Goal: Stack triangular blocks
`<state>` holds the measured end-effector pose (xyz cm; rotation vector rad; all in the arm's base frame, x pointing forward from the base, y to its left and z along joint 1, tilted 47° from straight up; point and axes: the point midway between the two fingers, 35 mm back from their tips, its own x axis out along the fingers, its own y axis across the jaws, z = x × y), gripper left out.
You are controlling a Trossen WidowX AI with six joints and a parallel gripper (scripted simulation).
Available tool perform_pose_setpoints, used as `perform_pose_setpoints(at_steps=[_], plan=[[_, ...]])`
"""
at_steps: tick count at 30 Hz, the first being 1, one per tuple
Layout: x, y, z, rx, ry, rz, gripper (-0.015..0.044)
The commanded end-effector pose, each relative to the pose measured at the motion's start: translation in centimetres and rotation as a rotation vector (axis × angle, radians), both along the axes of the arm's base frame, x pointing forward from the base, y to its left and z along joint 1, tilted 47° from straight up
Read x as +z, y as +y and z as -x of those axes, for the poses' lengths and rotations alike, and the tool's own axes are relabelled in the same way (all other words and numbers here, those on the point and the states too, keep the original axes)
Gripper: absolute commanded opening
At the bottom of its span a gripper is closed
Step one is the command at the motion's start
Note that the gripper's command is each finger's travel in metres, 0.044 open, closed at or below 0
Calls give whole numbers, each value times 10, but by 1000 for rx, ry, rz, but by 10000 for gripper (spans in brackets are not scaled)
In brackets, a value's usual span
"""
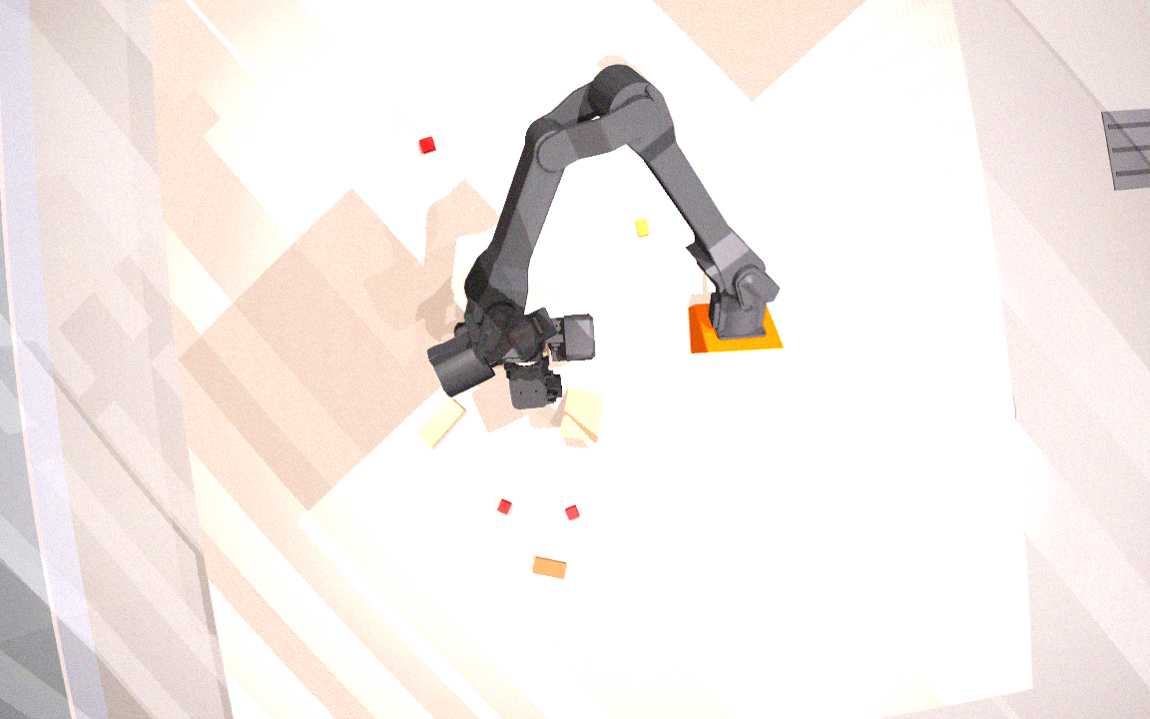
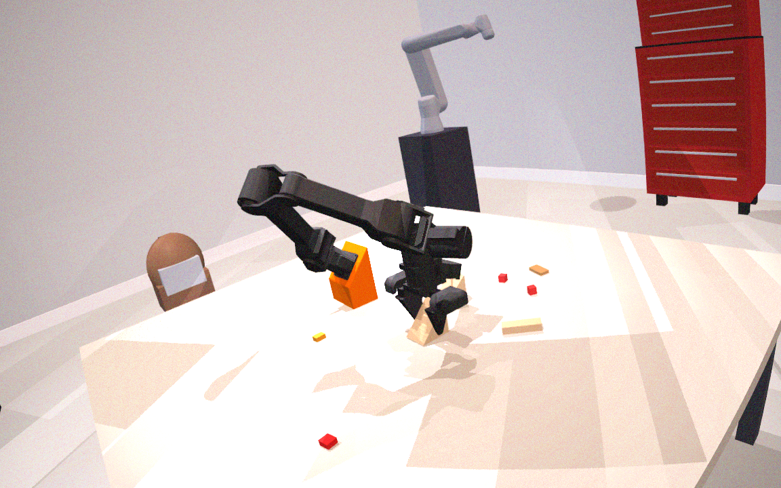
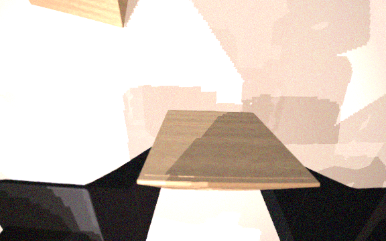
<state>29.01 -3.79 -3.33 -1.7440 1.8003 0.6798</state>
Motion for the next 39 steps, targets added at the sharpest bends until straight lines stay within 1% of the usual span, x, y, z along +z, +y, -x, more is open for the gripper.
perform_pose_setpoints(at_steps=[1,16,23,25,27,29,39], plan=[[0,0,0,0,-1,0,53],[0,0,0,0,-1,0,440],[2,2,-1,0,-1,-1,440],[12,15,-2,1,-1,-3,440],[32,36,-2,1,0,-4,440],[41,44,-1,0,1,-3,440],[40,46,-4,5,-21,-2,440]])
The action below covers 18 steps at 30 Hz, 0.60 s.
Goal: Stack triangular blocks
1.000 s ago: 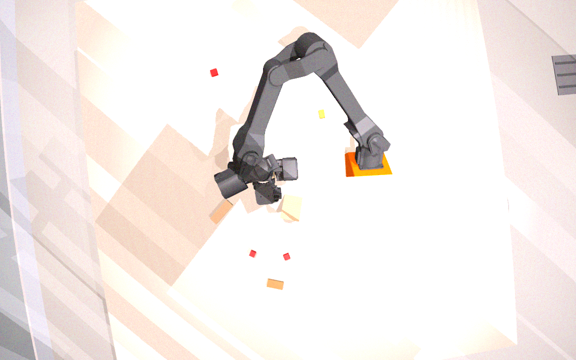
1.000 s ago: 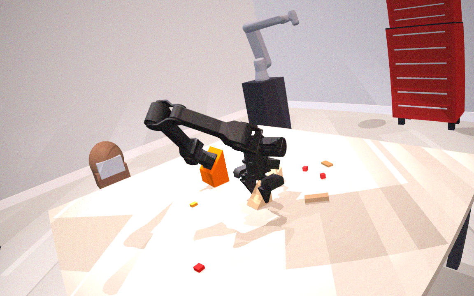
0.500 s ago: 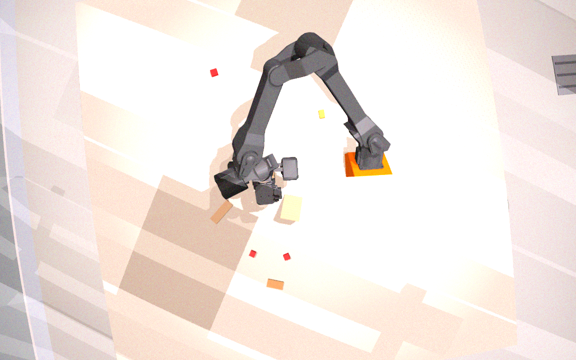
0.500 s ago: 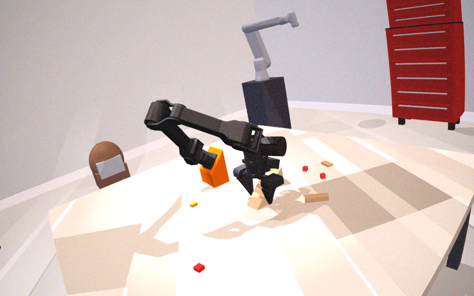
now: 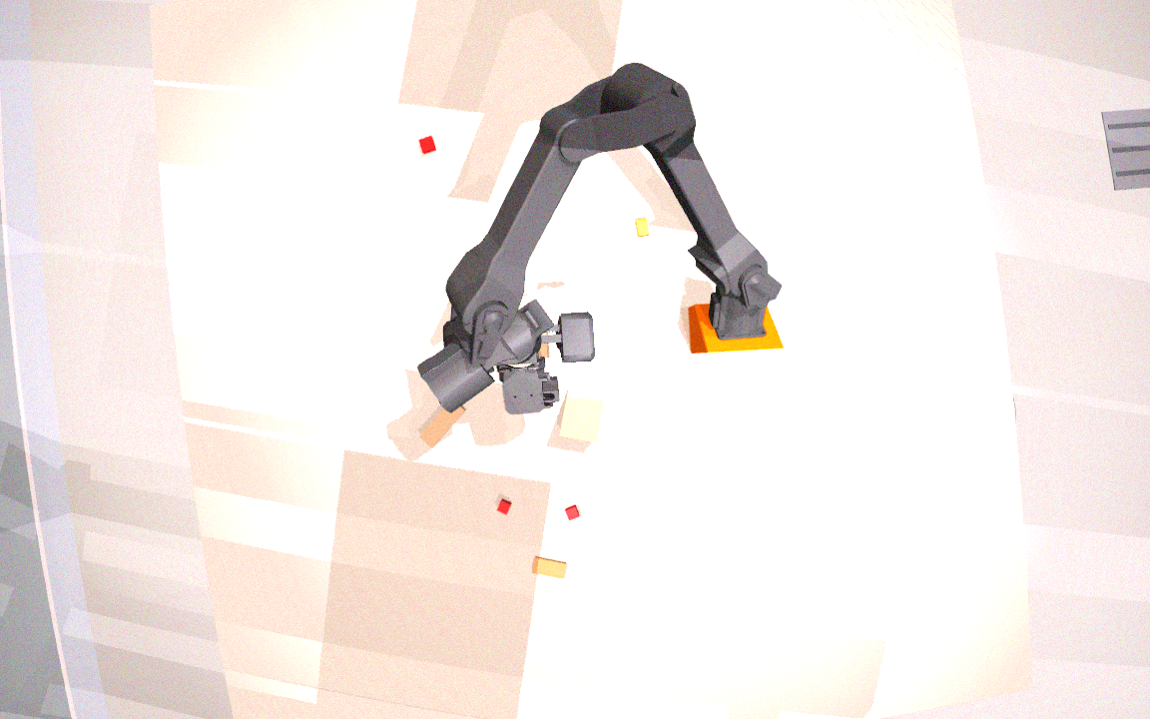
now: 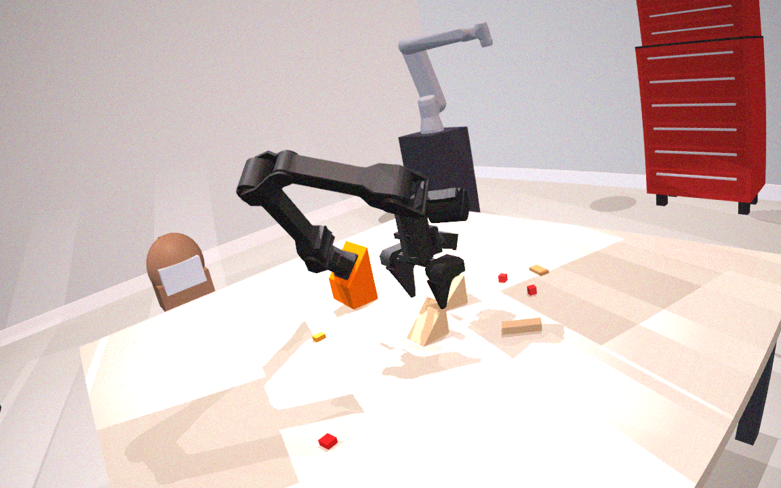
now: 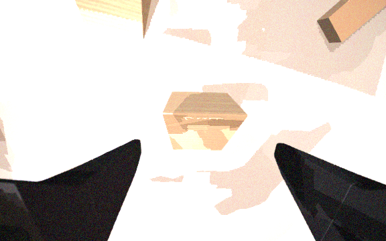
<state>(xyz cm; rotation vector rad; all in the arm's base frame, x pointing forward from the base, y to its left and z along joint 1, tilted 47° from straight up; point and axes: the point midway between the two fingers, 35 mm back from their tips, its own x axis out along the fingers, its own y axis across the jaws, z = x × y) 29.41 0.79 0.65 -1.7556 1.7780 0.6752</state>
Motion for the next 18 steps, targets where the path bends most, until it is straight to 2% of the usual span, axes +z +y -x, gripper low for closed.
perform_pose_setpoints(at_steps=[1,18], plan=[[-1,1,0,-39,-36,6,440],[-10,25,1,-938,-1117,181,440]])
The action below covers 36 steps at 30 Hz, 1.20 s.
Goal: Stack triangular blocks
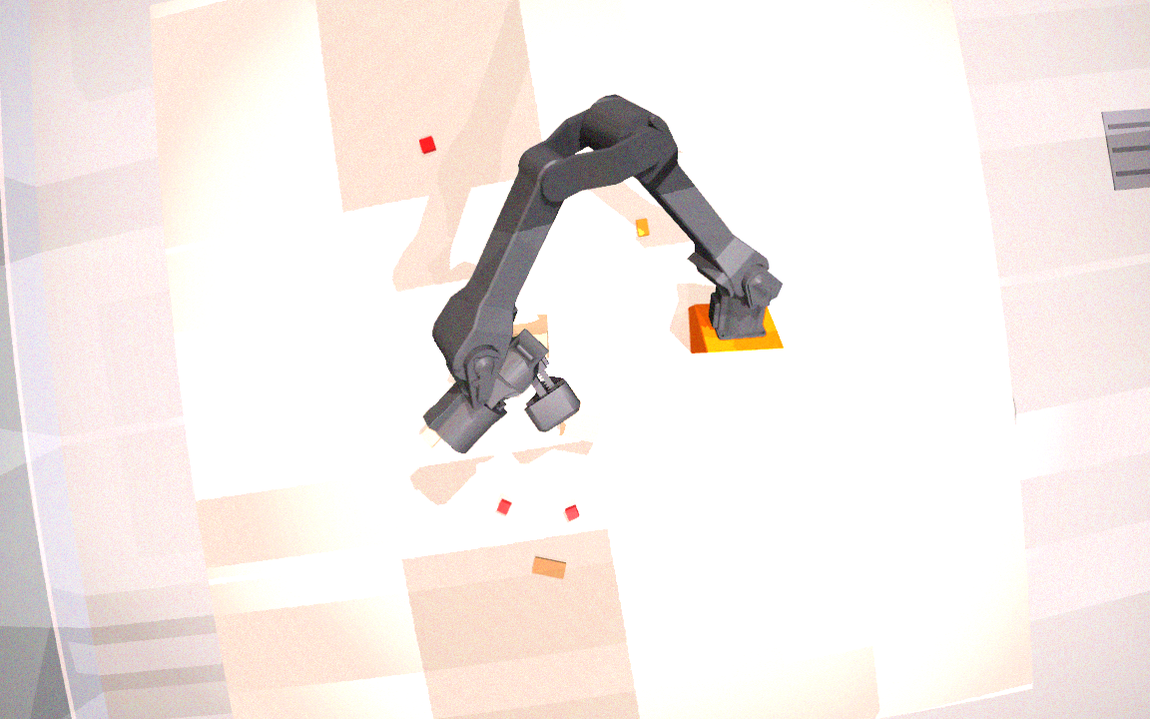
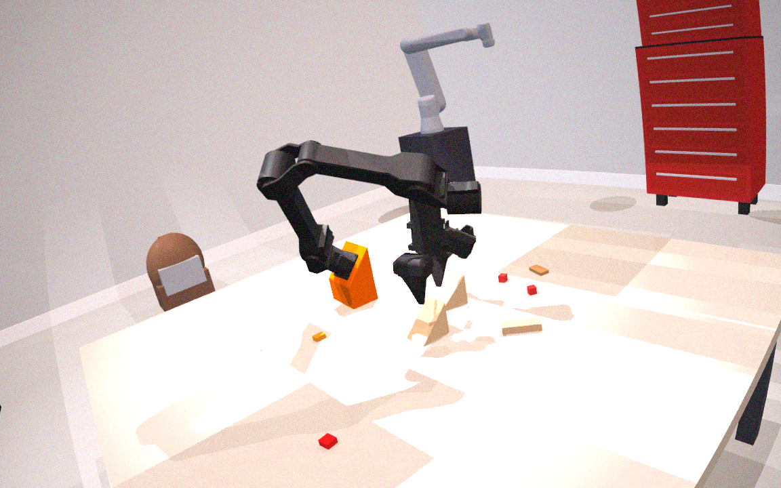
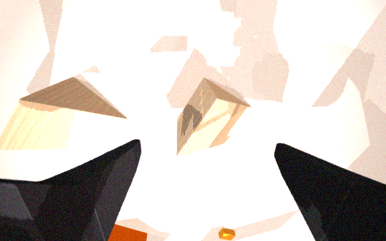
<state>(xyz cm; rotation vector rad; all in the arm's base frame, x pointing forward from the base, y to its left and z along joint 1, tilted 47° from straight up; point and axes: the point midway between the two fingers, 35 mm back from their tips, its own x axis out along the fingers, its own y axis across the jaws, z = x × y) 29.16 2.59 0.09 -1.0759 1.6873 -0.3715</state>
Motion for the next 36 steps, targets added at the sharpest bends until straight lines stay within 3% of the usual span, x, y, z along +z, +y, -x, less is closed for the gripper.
perform_pose_setpoints(at_steps=[1,11,23,36], plan=[[-4,9,-1,-287,-400,97,440],[-9,24,-1,-692,-1125,219,440],[-13,39,-1,-980,-1829,243,440],[-14,40,-1,-999,-1879,240,440]])
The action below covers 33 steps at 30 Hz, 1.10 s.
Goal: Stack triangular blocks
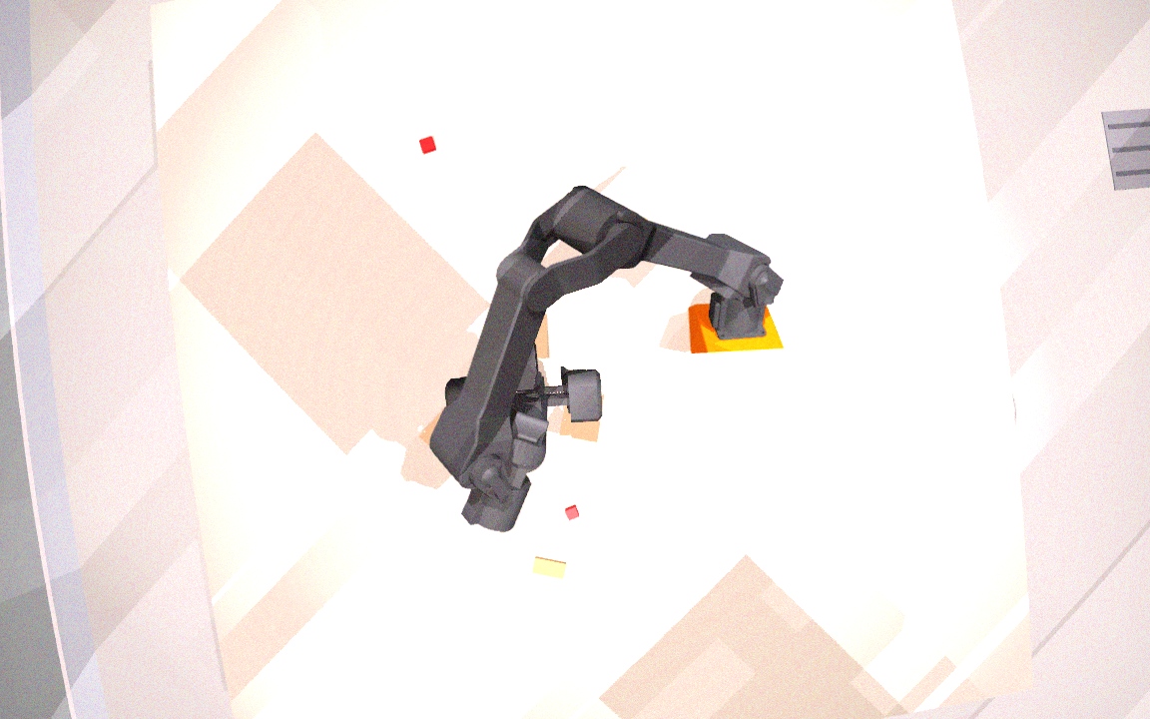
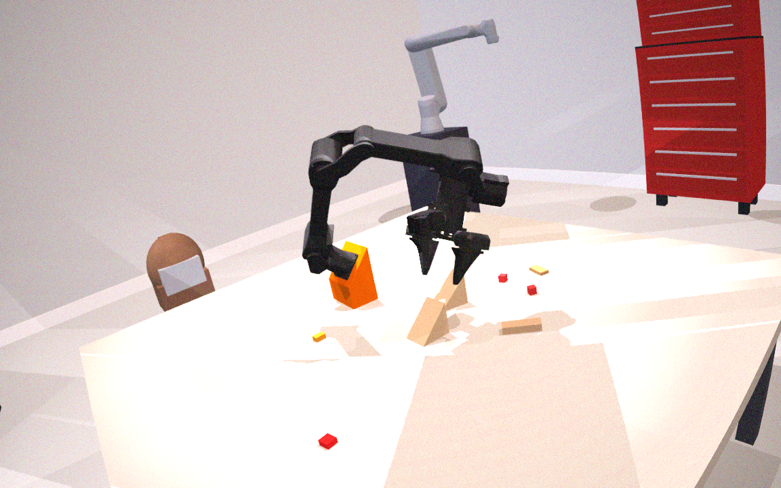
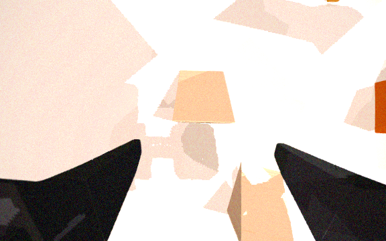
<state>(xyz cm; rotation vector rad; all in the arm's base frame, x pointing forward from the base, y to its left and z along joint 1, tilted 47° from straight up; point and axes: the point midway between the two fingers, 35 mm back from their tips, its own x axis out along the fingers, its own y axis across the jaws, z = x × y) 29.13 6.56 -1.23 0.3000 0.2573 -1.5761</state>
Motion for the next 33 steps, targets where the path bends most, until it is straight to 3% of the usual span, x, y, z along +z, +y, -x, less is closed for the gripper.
perform_pose_setpoints(at_steps=[1,33], plan=[[0,0,-1,-7,-27,8,440],[-18,-47,-5,-3,-6,14,440]])
